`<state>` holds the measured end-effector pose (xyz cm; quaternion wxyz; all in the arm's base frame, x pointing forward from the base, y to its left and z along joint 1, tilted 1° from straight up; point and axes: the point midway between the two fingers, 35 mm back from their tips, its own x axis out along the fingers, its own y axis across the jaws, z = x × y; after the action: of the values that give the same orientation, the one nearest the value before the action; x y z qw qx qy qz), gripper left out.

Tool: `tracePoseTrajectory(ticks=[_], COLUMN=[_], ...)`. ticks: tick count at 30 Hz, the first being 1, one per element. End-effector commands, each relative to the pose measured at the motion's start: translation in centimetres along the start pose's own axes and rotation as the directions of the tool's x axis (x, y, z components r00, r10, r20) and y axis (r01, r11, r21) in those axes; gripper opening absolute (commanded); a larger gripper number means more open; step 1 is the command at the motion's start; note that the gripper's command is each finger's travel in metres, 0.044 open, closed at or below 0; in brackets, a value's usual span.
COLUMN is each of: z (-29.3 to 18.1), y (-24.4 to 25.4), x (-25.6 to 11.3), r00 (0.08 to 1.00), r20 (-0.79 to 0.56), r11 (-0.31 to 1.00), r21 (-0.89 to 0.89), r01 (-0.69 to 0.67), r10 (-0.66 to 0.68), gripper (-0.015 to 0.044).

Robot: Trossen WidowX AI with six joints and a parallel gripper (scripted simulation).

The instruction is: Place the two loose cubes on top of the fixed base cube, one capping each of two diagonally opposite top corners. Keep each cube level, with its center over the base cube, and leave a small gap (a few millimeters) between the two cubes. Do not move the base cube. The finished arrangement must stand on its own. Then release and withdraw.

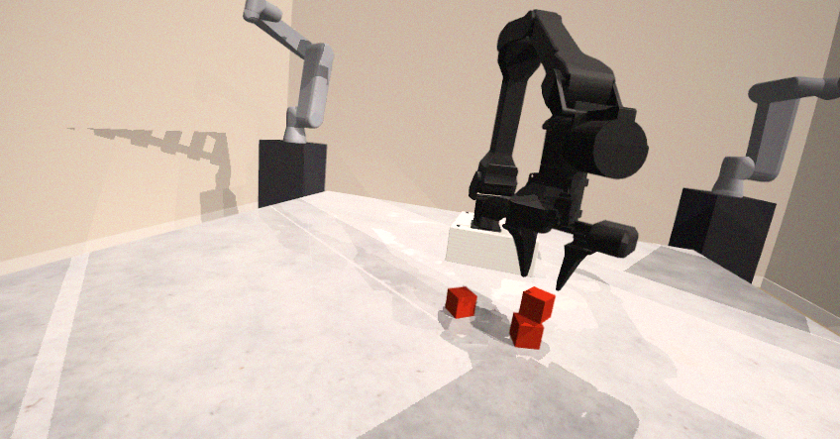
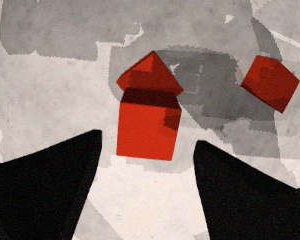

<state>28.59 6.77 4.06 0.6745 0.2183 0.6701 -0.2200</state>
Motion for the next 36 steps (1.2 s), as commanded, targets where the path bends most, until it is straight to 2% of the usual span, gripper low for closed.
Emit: tracePoseTrajectory(ticks=[1, 11, 21, 29, 34, 36], z=[0.2, 1.6, 2.6, 3.3, 3.3, 3.4], y=[-0.5, -3.9, -7.4, -10.2, -10.3, -10.2], x=[-0.2, -1.6, -3.1, -4.4, -4.3, -3.2], r00=[1.000, 1.000, 1.000, 1.000, 1.000, 1.000], r20=[-0.003, -0.013, -0.012, 0.003, 0.003, 0.003], r11=[0.998, 0.883, 0.611, 0.349, 0.343, 0.343], r21=[-0.056, -0.470, -0.791, -0.937, -0.939, -0.939], r01=[0.002, -0.001, -0.007, 0.003, 0.004, 0.004], r10=[-0.002, -0.006, -0.005, -0.002, -0.002, -0.002], gripper=[0.0265, 0.0265, 0.0265, 0.0265, 0.0265, 0.0265])
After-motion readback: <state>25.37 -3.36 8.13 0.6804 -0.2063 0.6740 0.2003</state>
